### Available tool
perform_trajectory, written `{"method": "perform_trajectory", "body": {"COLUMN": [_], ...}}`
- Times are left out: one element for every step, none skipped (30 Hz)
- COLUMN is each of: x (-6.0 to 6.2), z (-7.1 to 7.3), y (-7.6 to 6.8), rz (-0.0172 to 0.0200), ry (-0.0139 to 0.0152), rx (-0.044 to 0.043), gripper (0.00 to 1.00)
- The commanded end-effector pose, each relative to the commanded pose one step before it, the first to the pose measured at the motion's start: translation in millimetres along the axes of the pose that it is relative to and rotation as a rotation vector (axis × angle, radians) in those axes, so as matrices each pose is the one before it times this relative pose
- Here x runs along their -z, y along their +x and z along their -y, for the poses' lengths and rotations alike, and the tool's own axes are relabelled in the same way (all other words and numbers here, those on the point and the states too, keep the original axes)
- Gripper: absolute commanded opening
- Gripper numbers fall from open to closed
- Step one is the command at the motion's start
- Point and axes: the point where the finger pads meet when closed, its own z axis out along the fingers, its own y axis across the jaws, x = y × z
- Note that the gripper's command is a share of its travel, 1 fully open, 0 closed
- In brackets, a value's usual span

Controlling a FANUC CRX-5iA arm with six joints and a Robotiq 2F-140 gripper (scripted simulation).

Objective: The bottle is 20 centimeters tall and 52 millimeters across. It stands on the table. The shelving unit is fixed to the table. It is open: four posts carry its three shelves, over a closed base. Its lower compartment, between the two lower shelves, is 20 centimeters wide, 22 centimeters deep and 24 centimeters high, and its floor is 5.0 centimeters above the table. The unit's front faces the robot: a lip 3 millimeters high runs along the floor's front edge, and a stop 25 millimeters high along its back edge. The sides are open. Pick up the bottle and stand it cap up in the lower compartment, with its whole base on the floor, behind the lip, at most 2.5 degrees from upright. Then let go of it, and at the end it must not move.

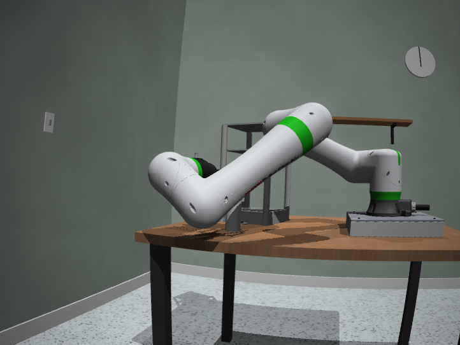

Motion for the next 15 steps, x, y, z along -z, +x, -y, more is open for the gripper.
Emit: {"method": "perform_trajectory", "body": {"x": [0.10, 0.00, 0.01, 0.01, 0.01, 0.00, 0.01, 0.00, 0.01, 0.01, 0.00, 0.01, 0.00, 0.01, 0.01], "z": [-0.08, 0.00, -0.01, 0.00, -0.01, 0.00, -0.01, 0.00, -0.01, 0.00, 0.00, -0.01, 0.00, -0.01, -0.01], "y": [4.08, 0.00, 2.35, 2.30, 2.24, 2.21, 2.14, 2.11, 2.05, 2.00, 1.96, 1.90, 1.86, 1.80, 1.76], "rz": [-0.00030, 0.00000, 0.00000, 0.00000, 0.00000, 0.00000, 0.00000, 0.00000, 0.00000, 0.00000, 0.00000, 0.00000, 0.00000, 0.00000, 0.00000], "ry": [0.00005, 0.00000, 0.00000, 0.00000, 0.00000, 0.00000, 0.00000, 0.00000, 0.00000, 0.00000, 0.00000, 0.00000, 0.00000, 0.00000, 0.00000], "rx": [-0.00046, 0.00000, 0.00000, 0.00000, 0.00000, 0.00000, 0.00000, 0.00000, 0.00000, 0.00000, 0.00000, 0.00000, 0.00000, 0.00000, 0.00000], "gripper": [0.43, 0.43, 0.43, 0.43, 0.43, 0.43, 0.43, 0.43, 0.43, 0.43, 0.43, 0.43, 0.43, 0.43, 0.43]}}
